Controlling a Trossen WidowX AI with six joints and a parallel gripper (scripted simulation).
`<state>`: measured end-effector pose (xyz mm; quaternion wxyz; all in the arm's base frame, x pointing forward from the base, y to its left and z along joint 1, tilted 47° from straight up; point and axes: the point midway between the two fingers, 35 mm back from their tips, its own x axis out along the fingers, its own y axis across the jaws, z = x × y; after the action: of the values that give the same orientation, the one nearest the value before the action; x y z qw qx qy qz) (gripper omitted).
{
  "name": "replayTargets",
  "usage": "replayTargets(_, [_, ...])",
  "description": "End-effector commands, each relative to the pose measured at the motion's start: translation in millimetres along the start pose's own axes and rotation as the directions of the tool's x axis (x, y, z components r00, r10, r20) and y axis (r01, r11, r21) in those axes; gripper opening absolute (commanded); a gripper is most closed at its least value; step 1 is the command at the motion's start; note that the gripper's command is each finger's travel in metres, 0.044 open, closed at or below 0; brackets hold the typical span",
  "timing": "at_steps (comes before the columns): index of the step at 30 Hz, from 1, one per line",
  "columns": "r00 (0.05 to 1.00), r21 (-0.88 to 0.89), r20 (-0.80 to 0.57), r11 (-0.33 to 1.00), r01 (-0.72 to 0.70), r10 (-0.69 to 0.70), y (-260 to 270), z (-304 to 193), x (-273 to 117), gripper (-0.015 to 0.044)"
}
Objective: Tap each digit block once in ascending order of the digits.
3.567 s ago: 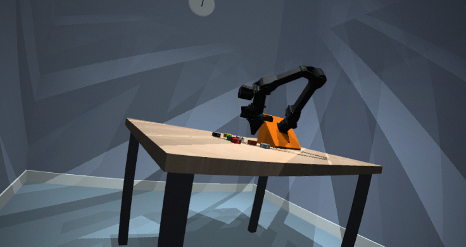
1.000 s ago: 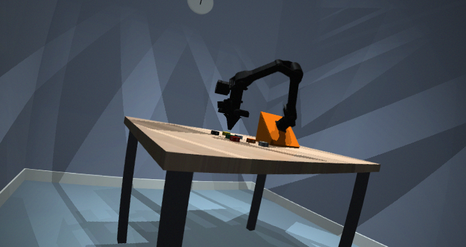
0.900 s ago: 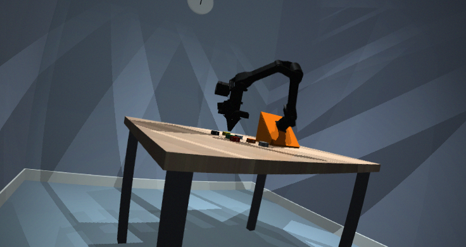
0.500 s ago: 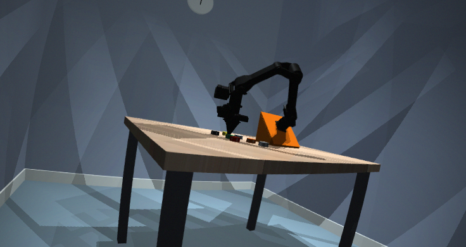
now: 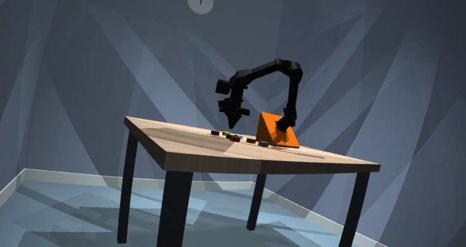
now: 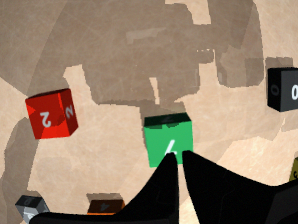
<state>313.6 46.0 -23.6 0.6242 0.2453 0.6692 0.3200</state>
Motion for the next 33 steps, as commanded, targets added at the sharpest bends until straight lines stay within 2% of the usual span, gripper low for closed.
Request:
replayTargets(1, [1.0, -0.009, 0.007, 1.0, 0.013, -0.013, -1, 4, -37, 0.002])
replayTargets(4, [1.0, -0.009, 0.006, 1.0, 0.012, -0.011, 0, 1, -76, 0.002])
replayTargets(9, [1.0, -0.009, 0.006, 1.0, 0.012, -0.011, 3, 1, -79, 0.002])
replayTargets(15, [1.0, -0.006, 0.006, 1.0, 0.016, -0.016, 76, -22, -82, 0.002])
replayTargets(23, [1.0, -0.005, 0.002, 1.0, 0.005, -0.005, 159, -77, -77, 0.002])
replayTargets(30, [1.0, -0.005, 0.002, 1.0, 0.005, -0.005, 160, -78, -74, 0.002])
replayTargets(33, [1.0, -0.006, 0.004, 1.0, 0.01, -0.01, 159, -75, -35, 0.002])
